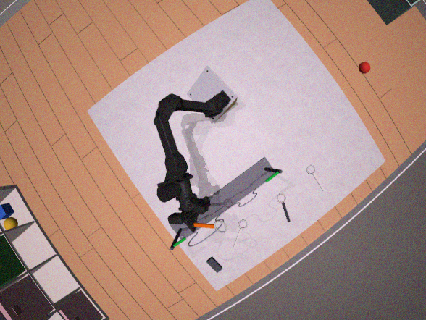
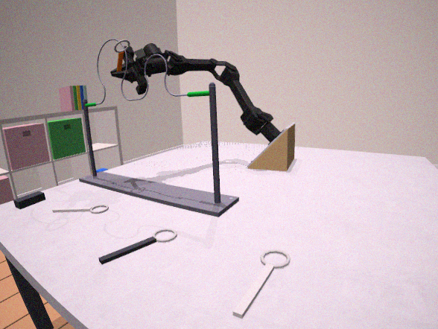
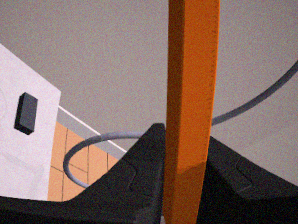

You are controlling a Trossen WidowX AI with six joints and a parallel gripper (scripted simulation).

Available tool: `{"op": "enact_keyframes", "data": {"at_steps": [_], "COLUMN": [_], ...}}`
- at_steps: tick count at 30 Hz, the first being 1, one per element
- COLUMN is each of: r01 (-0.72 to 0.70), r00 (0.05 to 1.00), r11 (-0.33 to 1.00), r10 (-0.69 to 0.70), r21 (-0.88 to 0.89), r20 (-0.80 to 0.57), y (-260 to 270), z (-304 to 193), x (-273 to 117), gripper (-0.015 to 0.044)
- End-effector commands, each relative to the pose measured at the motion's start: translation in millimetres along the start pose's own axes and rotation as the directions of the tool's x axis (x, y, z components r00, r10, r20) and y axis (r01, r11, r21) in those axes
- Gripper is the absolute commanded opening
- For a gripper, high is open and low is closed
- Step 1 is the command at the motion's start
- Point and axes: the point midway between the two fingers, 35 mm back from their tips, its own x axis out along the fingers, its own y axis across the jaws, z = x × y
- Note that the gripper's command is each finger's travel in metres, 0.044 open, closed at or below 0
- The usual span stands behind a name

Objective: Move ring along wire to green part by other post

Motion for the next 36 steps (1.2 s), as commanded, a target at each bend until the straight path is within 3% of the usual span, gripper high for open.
{"op": "enact_keyframes", "data": {"at_steps": [1,25,36], "r01": [0.026,0.154,0.209], "r00": [1.0,0.988,0.975], "r11": [0.998,0.938,0.878], "r10": [-0.026,-0.139,-0.22], "r21": [-0.049,-0.311,-0.431], "r20": [0.012,0.069,0.026], "y": [-2,-12,-14], "z": [1,2,4], "x": [-2,-2,-12], "gripper": [-0.015,-0.015,-0.015]}}
